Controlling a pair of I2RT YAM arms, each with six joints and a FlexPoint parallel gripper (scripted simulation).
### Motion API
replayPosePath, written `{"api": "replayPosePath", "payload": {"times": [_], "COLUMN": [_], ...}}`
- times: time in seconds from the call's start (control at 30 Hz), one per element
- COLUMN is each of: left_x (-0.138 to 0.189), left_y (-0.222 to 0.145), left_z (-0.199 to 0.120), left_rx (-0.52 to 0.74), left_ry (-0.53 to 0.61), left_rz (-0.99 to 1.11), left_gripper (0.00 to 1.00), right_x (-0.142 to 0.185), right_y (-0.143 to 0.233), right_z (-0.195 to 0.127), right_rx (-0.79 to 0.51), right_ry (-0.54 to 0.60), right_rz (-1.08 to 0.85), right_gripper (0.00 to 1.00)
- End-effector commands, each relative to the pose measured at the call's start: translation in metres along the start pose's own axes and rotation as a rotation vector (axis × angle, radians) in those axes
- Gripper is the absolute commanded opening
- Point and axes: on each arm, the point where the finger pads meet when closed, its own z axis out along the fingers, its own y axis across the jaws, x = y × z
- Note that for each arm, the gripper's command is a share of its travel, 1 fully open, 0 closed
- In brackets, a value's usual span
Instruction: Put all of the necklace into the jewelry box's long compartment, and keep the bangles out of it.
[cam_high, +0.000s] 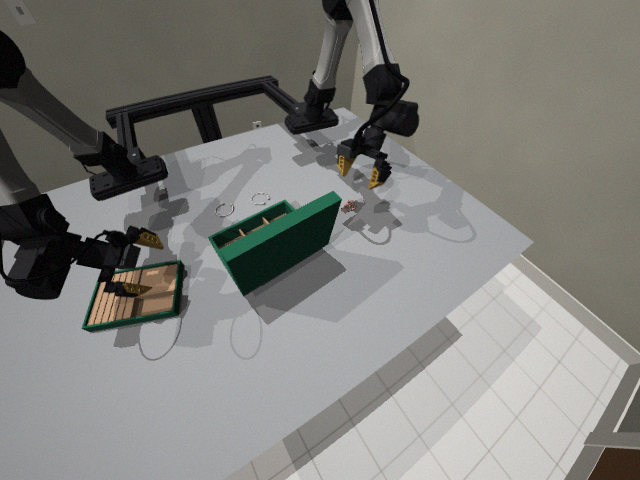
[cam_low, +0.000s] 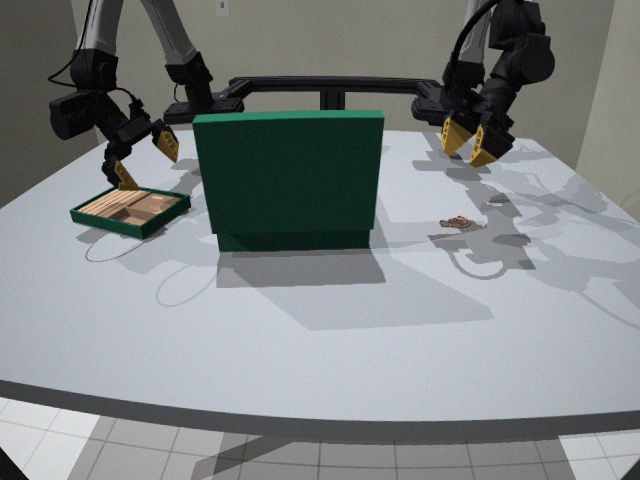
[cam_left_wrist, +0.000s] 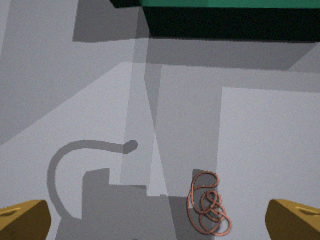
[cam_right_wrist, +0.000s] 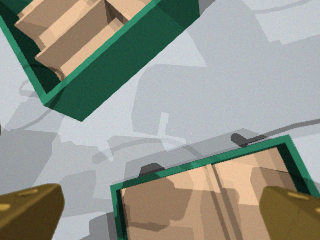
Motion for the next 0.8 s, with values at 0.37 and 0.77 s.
{"api": "replayPosePath", "payload": {"times": [0.37, 0.77], "left_x": [0.041, 0.054], "left_y": [-0.031, -0.03], "left_z": [-0.005, 0.053], "left_rx": [0.102, 0.028], "left_ry": [0.186, 0.419], "left_rz": [-0.065, -0.196], "left_gripper": [0.56, 0.26], "right_x": [-0.122, -0.216], "right_y": [0.07, 0.214], "right_z": [0.068, 0.075], "right_rx": [0.247, 0.262], "right_ry": [0.095, -0.206], "right_rz": [-0.223, -0.304], "right_gripper": [1.0, 1.0]}}
